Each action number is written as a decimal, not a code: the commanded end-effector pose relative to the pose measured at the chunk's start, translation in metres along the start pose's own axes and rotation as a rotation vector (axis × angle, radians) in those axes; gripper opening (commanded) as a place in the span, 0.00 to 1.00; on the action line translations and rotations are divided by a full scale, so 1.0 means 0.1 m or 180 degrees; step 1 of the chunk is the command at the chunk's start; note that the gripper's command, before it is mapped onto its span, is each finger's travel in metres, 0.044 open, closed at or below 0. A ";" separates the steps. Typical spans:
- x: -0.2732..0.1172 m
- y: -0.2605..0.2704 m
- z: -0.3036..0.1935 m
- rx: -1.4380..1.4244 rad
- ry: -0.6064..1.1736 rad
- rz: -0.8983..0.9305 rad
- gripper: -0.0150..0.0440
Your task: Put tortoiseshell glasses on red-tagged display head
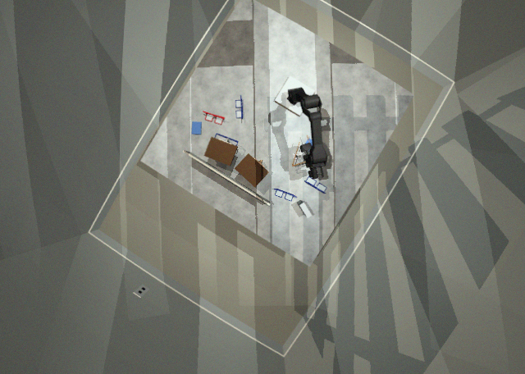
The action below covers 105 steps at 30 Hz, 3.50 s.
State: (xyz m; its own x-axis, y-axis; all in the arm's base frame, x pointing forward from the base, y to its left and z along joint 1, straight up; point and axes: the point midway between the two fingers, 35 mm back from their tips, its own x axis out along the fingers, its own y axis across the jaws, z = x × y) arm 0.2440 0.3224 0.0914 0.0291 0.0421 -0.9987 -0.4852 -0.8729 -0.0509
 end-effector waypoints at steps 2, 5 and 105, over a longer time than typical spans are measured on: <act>0.07 0.01 0.00 -0.0011 0.0003 0.0012 0.25; 0.07 0.00 0.01 -0.0011 0.0002 0.0012 0.25; -0.54 -0.15 0.20 0.0045 -0.0003 0.0008 0.25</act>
State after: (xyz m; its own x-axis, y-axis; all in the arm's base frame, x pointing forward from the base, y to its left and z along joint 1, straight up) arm 0.2268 0.3511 0.1453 0.0285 0.0465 -0.9985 -0.4866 -0.8719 -0.0545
